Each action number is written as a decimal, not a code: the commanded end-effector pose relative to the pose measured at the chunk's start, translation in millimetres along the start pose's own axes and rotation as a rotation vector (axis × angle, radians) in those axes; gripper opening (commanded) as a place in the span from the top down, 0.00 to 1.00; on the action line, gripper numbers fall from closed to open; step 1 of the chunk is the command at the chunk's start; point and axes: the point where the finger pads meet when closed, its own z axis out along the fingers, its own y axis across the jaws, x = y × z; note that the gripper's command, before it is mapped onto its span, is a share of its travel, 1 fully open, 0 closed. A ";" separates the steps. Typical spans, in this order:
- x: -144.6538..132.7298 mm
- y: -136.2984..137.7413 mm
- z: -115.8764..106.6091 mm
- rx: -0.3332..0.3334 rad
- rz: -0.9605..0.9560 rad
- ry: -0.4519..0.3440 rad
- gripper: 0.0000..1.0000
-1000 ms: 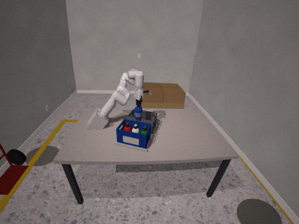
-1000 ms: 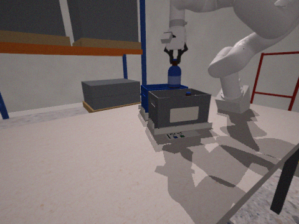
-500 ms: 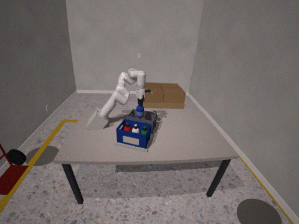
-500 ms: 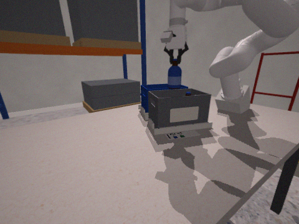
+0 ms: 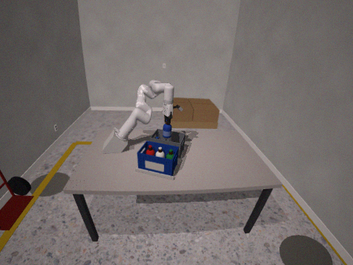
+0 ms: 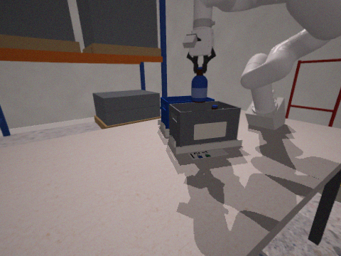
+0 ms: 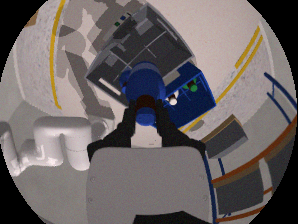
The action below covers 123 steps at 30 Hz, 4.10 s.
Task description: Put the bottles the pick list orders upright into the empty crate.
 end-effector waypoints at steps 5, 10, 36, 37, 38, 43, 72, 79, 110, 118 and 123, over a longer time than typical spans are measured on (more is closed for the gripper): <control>0.1 0.8 -0.7 -0.002 -0.001 -0.001 1.00; -0.4 1.0 -0.7 -0.002 -0.001 -0.001 1.00; -1.9 1.6 -0.7 -0.002 -0.001 -0.001 1.00; -1.9 1.6 -0.7 -0.002 -0.001 -0.001 1.00; -1.9 1.7 -0.7 -0.002 -0.001 -0.001 1.00; -2.0 1.7 -0.7 -0.002 -0.001 -0.001 1.00; -2.2 1.9 21.2 -0.003 -0.001 -0.001 1.00; -2.2 2.0 28.2 -0.003 -0.001 0.000 1.00; -2.2 2.1 55.1 -0.003 -0.001 0.000 1.00; -2.2 2.1 61.0 -0.003 -0.001 0.000 1.00; -2.1 2.1 66.1 -0.003 -0.001 0.000 1.00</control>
